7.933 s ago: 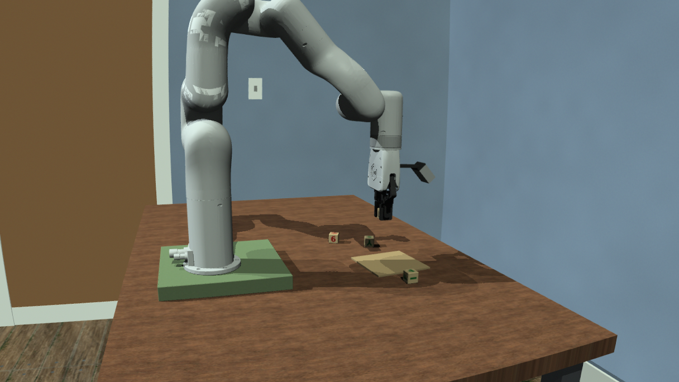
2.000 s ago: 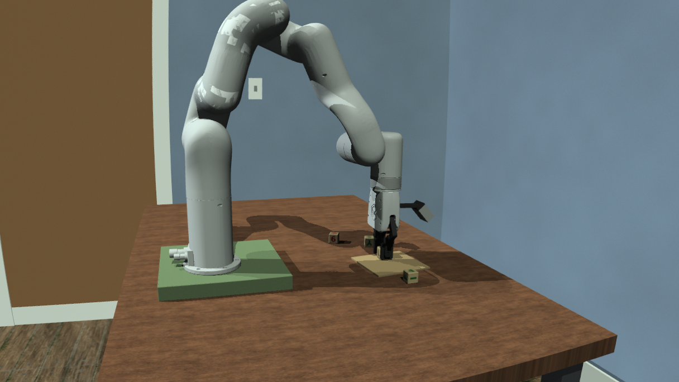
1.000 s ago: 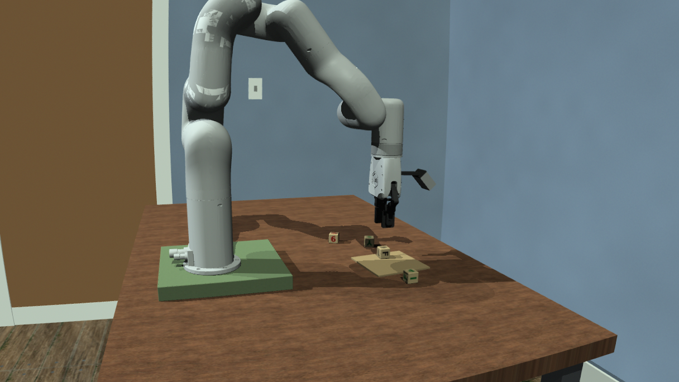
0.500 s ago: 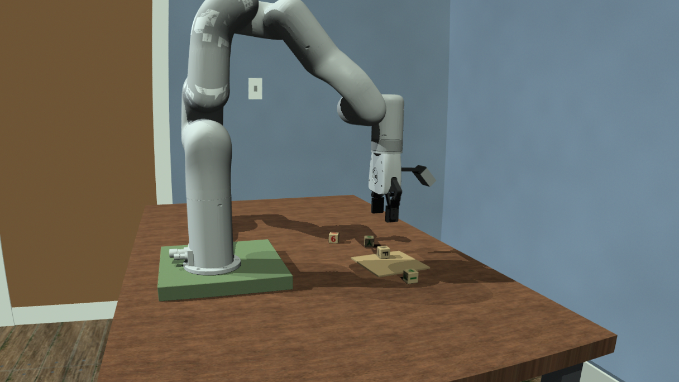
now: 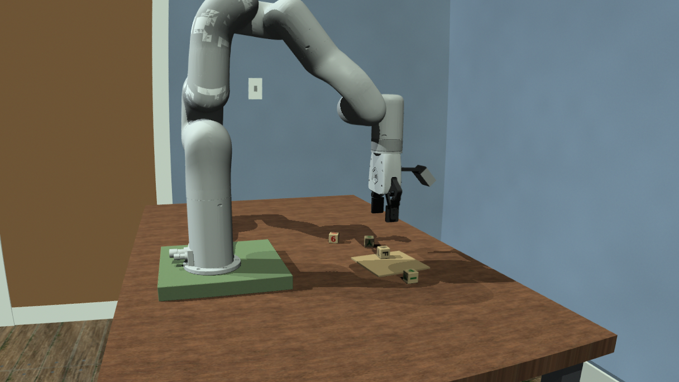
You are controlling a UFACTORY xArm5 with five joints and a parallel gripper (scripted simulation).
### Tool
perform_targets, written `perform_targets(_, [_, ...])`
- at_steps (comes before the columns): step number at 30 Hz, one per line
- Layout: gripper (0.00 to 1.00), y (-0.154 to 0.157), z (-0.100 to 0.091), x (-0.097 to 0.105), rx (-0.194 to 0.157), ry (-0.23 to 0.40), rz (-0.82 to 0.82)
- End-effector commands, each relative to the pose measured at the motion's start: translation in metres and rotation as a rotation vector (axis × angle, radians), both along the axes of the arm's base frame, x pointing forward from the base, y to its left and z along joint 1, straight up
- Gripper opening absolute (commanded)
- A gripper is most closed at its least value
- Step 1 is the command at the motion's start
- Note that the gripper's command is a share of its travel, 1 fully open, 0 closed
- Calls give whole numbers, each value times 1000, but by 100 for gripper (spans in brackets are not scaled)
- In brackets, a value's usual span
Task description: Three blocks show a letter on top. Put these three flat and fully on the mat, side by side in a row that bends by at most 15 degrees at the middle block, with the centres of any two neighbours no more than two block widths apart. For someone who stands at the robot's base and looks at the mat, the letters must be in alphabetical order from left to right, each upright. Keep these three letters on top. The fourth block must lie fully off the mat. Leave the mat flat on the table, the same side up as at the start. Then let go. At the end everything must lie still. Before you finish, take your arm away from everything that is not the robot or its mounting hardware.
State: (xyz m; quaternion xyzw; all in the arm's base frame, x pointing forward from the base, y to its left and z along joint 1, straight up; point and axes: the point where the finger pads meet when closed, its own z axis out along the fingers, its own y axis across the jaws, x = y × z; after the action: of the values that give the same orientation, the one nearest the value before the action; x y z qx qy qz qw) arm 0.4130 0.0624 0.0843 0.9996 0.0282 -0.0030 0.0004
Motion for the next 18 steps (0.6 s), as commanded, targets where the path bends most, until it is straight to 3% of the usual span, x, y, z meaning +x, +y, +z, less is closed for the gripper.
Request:
perform_targets(1, [100,1,1,1,1,-4,7])
perform_targets(16, [100,30,-1,-8,2,-3,446])
perform_targets(18, [100,30,-1,-8,2,-3,446])
